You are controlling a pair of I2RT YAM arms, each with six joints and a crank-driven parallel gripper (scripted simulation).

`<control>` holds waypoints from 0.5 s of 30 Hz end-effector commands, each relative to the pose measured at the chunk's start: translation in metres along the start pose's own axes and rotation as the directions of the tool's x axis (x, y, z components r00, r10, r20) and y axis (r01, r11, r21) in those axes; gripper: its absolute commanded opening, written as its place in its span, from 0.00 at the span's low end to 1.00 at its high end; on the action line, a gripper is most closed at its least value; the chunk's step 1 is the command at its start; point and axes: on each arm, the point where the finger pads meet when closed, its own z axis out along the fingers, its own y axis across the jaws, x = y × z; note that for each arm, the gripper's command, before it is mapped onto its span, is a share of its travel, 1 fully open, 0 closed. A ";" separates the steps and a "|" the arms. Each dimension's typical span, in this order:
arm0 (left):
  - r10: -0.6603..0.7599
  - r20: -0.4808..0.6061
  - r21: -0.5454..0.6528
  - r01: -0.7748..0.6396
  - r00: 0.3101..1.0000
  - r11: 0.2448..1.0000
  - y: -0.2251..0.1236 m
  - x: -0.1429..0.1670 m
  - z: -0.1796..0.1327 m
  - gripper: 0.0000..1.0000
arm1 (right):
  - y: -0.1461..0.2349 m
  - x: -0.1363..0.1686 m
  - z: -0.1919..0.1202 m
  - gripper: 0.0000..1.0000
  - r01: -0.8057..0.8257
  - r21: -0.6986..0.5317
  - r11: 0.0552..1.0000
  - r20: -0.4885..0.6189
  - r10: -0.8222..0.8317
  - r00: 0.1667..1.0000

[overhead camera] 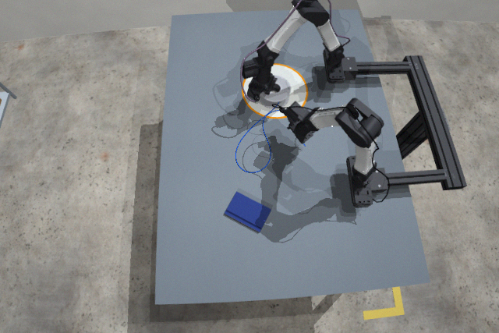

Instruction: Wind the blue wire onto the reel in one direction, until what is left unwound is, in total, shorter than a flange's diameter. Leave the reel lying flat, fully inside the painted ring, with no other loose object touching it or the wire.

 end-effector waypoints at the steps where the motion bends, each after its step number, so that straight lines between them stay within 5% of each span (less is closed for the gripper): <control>1: 0.028 0.070 0.015 -0.029 0.997 0.999 -0.001 -0.017 -0.006 0.00 | -0.002 0.012 0.003 0.50 0.247 -0.012 0.969 -0.018 -0.248 0.969; 6: 0.093 0.008 0.016 -0.093 0.996 0.996 -0.002 -0.012 -0.007 0.00 | -0.001 0.016 0.003 0.50 0.556 -0.049 0.830 -0.038 -0.558 0.829; 15: 0.127 -0.033 0.014 -0.127 0.991 0.992 -0.002 -0.008 -0.006 0.00 | -0.001 0.016 0.003 0.74 0.556 -0.049 0.830 -0.038 -0.558 0.829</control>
